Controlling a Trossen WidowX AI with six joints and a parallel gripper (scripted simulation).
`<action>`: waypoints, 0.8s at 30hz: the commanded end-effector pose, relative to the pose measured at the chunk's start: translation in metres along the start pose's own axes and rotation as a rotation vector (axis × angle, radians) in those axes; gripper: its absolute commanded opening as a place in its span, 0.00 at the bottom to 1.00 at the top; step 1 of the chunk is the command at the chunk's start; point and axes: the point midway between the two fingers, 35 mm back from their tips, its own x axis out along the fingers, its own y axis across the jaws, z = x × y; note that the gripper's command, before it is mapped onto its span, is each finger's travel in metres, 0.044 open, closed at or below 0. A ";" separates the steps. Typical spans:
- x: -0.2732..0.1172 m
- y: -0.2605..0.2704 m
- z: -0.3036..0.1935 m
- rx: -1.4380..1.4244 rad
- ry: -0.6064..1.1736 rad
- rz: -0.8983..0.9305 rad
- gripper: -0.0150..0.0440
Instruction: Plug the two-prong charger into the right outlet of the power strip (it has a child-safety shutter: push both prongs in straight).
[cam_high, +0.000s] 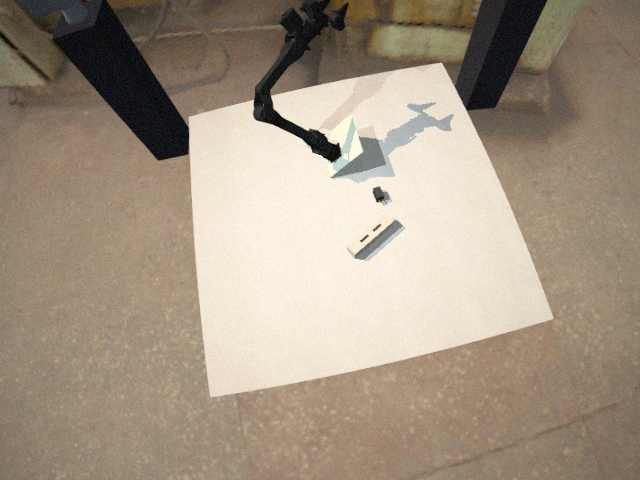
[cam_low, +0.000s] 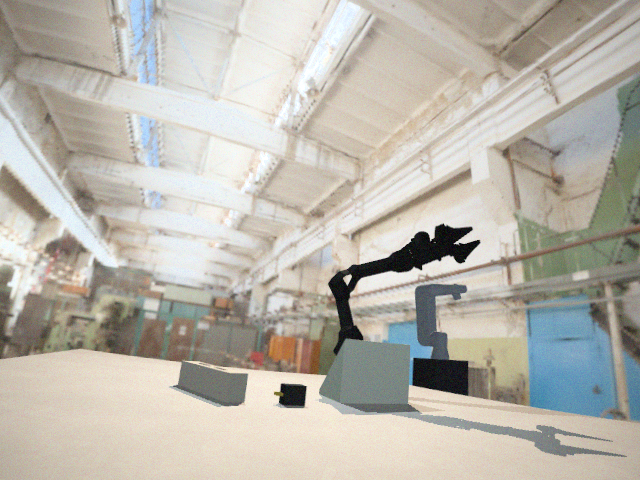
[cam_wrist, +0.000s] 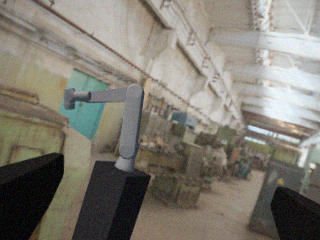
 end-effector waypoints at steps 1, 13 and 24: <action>0.010 -0.029 -0.012 0.024 0.047 -0.073 1.00; 0.024 -0.117 -0.043 0.114 0.167 -0.286 1.00; 0.019 -0.196 -0.070 0.182 0.257 -0.468 1.00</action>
